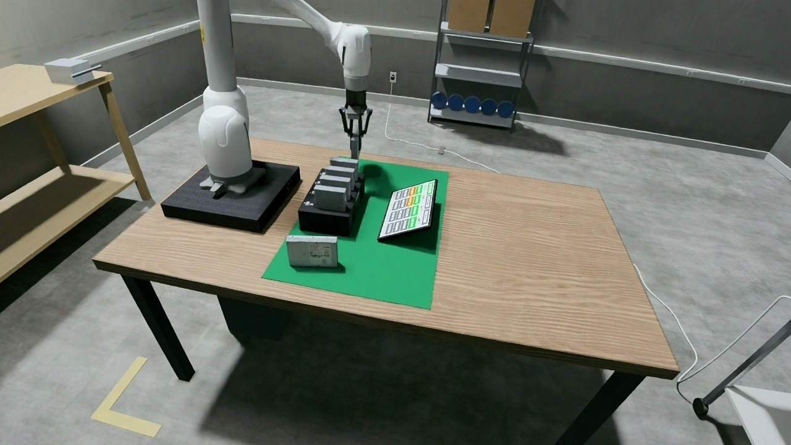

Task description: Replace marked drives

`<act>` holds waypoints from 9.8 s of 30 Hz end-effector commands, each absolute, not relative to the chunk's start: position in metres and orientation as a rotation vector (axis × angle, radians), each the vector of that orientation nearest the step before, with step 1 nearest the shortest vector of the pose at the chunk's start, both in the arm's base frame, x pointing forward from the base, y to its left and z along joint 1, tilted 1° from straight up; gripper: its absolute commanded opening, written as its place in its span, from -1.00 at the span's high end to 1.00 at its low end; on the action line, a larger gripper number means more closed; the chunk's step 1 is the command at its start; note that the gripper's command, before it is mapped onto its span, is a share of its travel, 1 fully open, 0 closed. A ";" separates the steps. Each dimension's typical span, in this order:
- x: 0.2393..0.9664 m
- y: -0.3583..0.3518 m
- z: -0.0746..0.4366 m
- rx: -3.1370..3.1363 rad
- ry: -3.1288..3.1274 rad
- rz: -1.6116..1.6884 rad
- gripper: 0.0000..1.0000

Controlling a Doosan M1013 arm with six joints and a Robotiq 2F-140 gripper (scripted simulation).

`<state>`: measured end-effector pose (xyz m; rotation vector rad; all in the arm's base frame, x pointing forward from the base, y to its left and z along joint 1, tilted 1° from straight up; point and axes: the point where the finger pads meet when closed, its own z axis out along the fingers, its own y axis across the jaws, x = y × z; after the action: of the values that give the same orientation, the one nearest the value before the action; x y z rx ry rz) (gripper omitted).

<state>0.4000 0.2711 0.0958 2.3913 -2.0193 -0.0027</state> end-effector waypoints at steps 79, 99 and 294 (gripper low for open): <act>0.401 0.272 0.227 2.417 -1.990 -0.003 0.80; 0.401 0.272 0.227 2.748 -1.501 -0.006 0.80; 0.401 0.279 0.227 1.634 -0.855 1.626 0.80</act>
<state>0.4005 0.2787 0.2269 1.6337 -0.8541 1.6259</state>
